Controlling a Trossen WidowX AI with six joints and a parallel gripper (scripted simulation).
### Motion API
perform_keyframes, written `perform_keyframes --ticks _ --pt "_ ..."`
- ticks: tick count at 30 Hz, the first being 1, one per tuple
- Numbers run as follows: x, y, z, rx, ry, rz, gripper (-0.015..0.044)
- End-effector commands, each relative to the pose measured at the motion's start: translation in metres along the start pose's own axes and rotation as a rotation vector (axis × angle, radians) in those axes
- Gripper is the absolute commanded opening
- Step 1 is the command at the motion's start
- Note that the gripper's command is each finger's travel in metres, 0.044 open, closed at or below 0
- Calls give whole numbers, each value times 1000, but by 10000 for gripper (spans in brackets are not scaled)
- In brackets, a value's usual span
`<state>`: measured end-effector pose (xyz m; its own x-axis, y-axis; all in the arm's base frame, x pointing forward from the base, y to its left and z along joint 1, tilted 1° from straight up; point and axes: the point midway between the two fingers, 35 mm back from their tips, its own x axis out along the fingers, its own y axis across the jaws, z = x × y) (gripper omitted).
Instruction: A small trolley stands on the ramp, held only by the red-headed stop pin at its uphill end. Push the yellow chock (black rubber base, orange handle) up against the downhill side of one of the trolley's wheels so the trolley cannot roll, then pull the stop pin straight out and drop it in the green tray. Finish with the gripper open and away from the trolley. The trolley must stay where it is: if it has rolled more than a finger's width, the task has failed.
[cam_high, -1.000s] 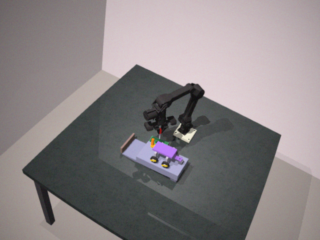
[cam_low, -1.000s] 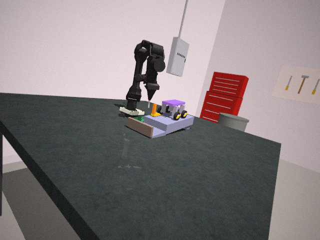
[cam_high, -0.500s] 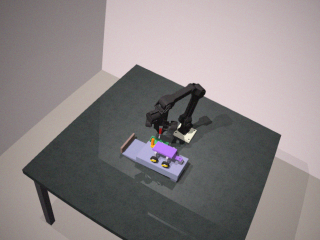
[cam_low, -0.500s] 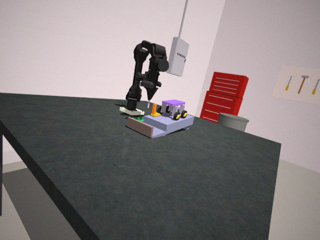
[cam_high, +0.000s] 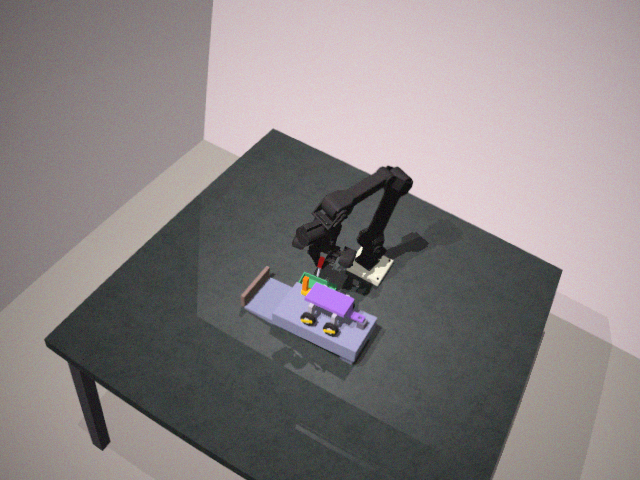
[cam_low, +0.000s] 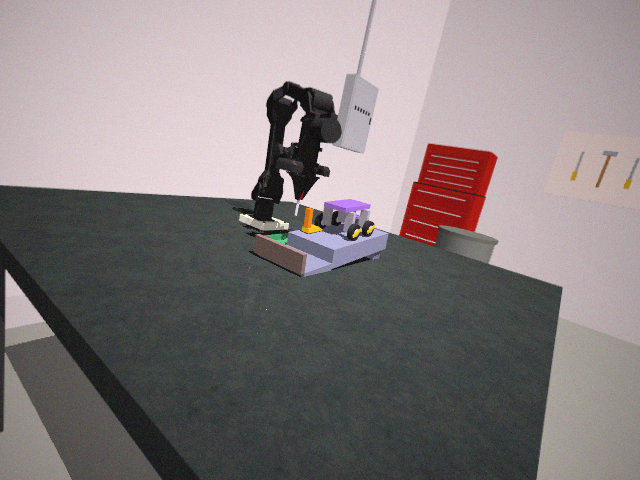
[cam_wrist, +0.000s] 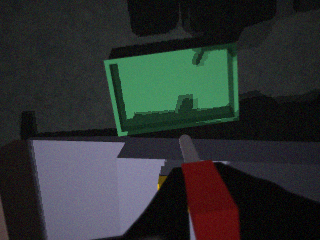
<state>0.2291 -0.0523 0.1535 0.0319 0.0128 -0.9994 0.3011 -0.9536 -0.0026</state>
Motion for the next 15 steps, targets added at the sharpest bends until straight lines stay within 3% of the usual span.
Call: perform_keyframes --ticks 1,15 --pt "4 0 6 8 -1 5 0" --pt "25 -2 20 7 -6 51 0"
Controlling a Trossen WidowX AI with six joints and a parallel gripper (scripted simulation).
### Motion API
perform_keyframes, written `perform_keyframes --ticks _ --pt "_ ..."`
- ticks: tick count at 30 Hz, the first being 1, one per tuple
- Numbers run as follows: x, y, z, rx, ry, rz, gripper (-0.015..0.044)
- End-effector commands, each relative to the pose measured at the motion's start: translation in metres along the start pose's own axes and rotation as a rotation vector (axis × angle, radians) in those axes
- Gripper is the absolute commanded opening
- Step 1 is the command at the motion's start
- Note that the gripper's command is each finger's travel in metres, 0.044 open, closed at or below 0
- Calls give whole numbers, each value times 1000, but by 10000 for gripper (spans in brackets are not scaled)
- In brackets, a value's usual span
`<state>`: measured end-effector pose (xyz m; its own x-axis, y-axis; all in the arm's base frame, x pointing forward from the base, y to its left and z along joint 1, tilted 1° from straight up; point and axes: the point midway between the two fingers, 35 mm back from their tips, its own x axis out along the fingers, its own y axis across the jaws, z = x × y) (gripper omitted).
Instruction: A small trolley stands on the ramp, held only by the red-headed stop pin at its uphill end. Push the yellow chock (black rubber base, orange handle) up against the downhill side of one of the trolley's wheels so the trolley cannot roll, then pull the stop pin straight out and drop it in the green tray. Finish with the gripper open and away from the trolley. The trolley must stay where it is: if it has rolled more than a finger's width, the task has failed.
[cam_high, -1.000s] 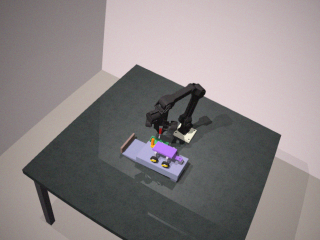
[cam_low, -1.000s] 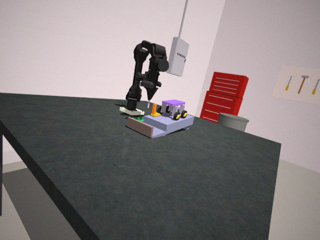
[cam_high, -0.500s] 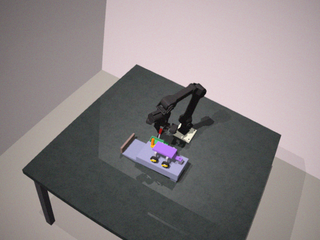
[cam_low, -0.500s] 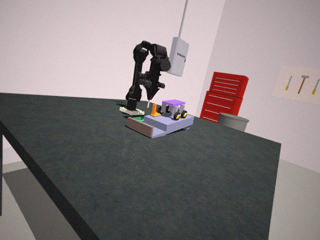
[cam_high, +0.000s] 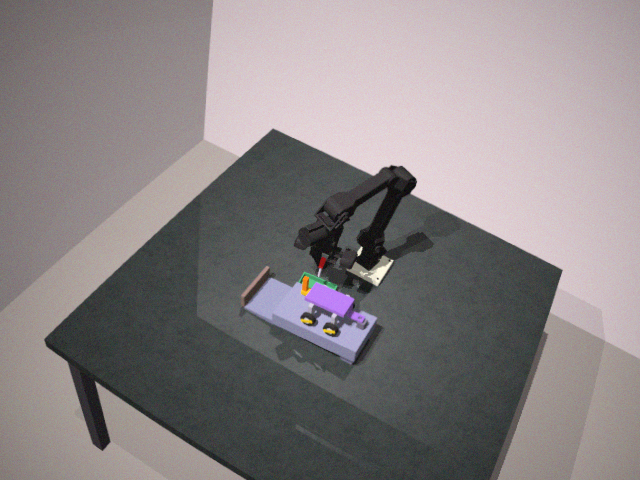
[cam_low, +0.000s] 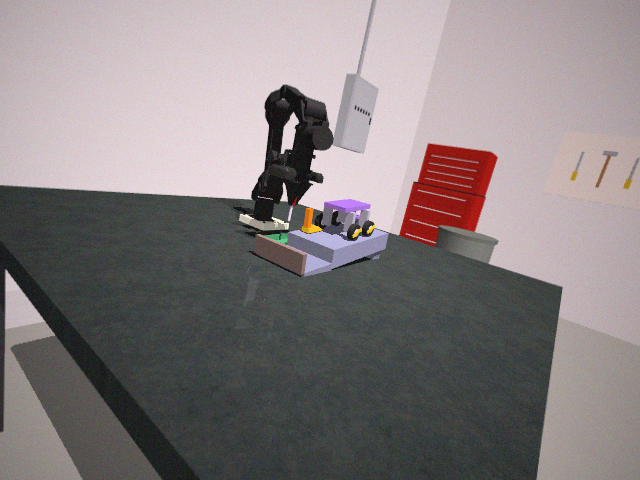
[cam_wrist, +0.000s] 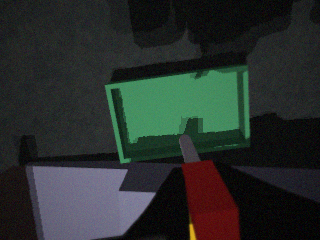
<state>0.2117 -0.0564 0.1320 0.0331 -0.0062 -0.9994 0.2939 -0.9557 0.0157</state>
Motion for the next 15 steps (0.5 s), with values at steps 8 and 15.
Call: perform_keyframes --ticks 8,15 --pt "26 7 0 1 1 148 0" --pt "48 19 0 1 2 161 0"
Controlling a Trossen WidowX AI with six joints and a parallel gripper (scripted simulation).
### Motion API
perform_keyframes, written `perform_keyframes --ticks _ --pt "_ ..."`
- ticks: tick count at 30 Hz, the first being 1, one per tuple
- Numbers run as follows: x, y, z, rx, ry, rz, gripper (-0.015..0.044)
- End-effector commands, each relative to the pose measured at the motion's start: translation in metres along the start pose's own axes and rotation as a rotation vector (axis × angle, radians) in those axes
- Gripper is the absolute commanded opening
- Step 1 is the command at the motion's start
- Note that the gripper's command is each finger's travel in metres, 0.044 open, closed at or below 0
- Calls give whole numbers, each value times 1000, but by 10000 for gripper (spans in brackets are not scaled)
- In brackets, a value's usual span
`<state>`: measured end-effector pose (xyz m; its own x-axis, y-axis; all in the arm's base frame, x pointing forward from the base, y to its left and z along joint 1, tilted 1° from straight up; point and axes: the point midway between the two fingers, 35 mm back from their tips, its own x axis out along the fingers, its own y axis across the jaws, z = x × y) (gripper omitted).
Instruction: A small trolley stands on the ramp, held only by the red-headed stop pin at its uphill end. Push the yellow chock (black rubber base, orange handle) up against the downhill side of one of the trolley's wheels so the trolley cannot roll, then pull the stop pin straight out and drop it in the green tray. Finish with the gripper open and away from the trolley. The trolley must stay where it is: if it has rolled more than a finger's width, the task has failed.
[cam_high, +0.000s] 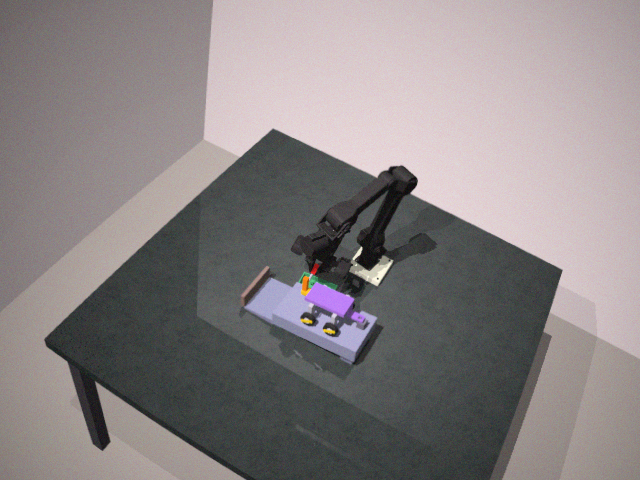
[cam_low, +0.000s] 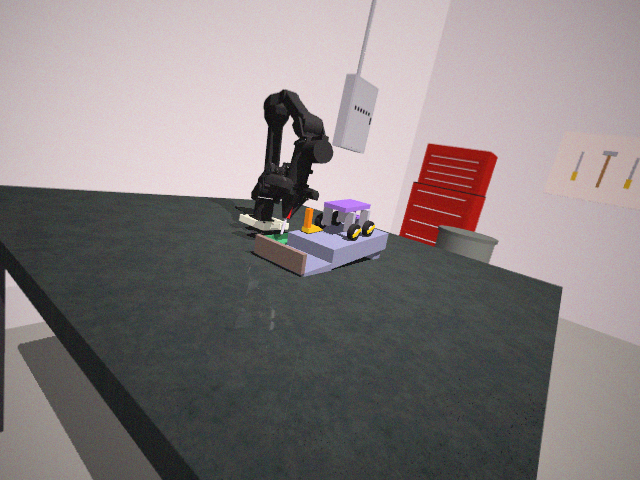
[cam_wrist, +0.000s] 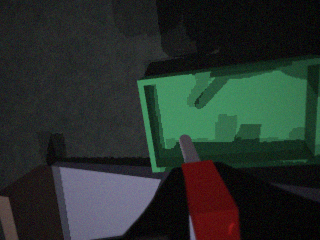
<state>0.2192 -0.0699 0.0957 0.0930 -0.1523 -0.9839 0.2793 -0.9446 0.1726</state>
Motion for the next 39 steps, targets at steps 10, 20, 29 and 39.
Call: perform_keyframes --ticks 10,20,29,39 --pt "28 7 4 -4 -13 4 53" --pt "27 1 2 -4 -13 3 190" --pt "28 -5 1 -4 -13 2 190" --pt "29 -12 0 -4 -13 2 190"
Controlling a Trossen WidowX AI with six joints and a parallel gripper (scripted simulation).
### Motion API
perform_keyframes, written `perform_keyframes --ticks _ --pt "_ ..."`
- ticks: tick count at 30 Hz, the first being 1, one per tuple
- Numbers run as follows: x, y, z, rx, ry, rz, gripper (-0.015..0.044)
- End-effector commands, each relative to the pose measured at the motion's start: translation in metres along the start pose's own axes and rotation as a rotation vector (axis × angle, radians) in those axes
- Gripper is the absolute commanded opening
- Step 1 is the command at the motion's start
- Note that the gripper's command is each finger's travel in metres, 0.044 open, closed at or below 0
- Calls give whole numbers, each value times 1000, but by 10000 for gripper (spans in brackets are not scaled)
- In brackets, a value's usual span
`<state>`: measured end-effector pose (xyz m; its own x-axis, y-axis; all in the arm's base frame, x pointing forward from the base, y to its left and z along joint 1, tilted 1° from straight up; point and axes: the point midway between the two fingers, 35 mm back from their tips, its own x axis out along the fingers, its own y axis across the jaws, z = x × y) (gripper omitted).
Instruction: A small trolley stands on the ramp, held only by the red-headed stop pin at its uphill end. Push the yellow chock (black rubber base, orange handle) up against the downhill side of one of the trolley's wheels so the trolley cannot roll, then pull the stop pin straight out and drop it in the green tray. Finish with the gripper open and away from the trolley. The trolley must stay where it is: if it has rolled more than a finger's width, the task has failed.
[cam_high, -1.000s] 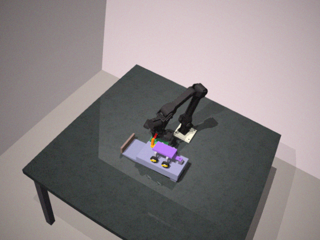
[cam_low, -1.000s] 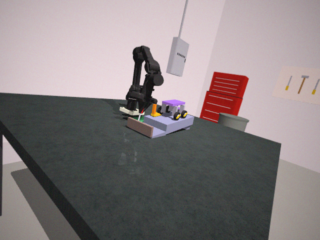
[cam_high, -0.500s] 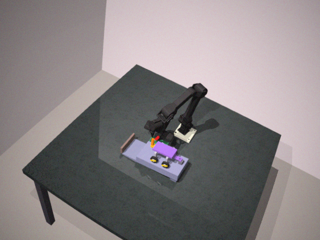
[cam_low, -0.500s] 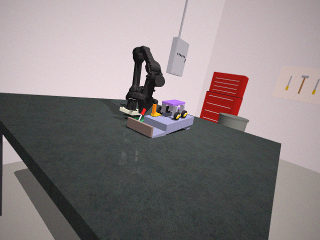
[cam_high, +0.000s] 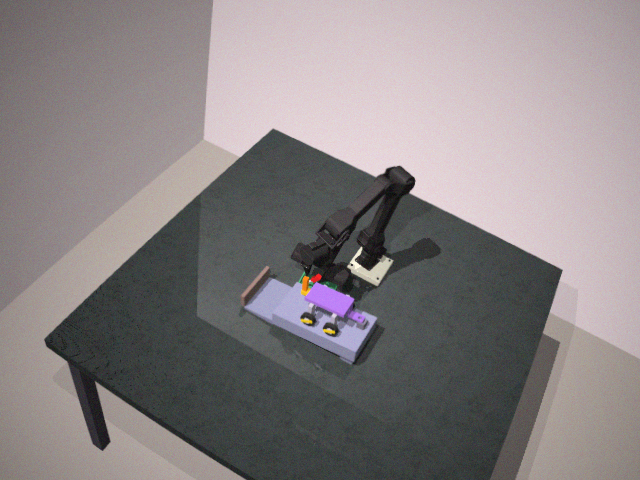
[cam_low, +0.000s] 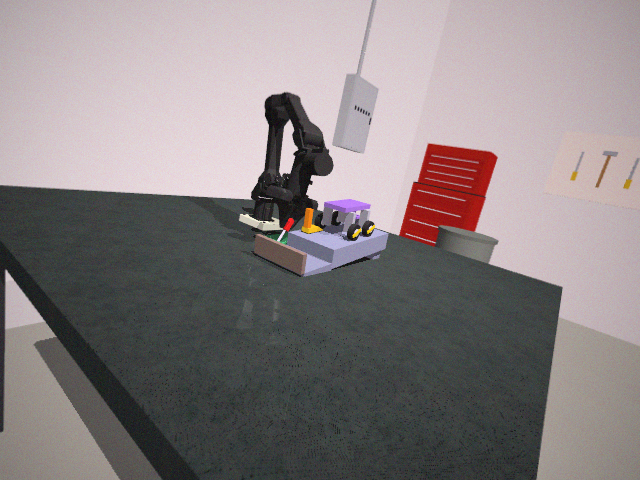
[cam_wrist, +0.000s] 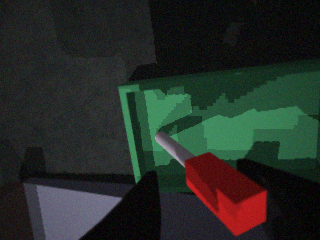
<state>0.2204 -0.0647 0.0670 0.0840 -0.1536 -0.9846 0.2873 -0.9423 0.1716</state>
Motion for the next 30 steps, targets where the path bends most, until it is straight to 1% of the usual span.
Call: perform_keyframes --ticks 1,30 --pt "2 -3 1 4 -4 3 190" --pt "7 -19 -1 4 -4 1 190"
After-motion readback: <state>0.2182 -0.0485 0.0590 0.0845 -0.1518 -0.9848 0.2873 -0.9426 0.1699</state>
